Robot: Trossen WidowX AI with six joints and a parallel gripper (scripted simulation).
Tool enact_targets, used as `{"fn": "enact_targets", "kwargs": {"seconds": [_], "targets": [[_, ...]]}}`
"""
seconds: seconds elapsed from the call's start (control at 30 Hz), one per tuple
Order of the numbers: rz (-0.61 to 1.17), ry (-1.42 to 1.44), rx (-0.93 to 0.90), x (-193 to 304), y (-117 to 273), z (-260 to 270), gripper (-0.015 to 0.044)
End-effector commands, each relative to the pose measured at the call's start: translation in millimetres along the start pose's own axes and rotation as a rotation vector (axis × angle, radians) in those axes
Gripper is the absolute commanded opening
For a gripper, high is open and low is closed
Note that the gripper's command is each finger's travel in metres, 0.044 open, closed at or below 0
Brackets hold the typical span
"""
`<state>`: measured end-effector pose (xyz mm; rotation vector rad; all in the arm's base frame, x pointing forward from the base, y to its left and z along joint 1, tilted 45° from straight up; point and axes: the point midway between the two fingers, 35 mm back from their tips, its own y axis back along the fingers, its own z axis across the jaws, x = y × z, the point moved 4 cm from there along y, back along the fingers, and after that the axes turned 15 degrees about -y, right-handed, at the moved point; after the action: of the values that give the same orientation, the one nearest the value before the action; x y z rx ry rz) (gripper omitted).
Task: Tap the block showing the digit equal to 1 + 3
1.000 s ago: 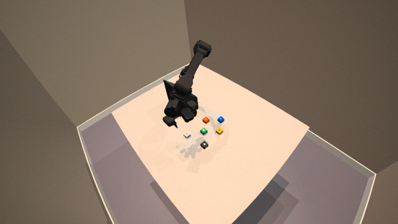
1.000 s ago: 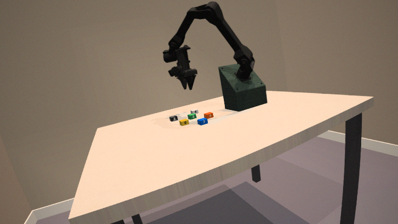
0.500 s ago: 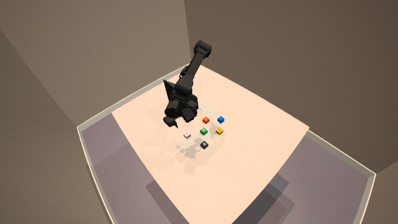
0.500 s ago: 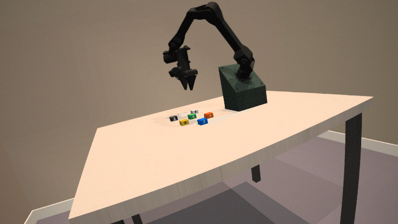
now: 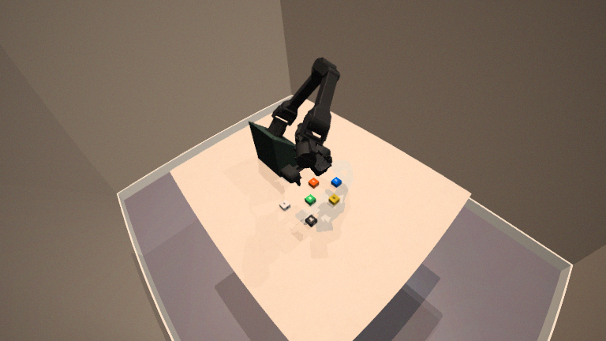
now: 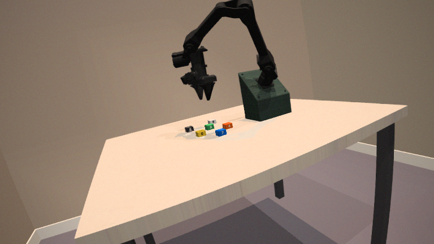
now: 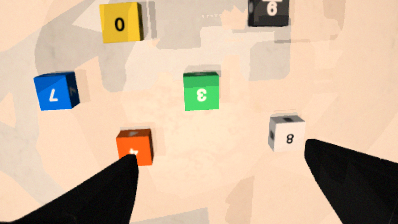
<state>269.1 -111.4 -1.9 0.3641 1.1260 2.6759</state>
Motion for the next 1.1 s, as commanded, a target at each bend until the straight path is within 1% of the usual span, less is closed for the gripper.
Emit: {"fn": "enact_targets", "kwargs": {"seconds": [0.0, 0.6, 0.83, 1.07], "targets": [[0.005, -0.025, -0.012, 4.1, -1.5, 6.8, 0.0400], [0.005, -0.025, -0.012, 5.4, -1.3, 8.3, 0.0400], [0.008, -0.027, -0.014, 55.9, -0.9, 52.5, 0.0400], [0.008, -0.027, -0.014, 57.5, -1.1, 53.5, 0.0400]]}}
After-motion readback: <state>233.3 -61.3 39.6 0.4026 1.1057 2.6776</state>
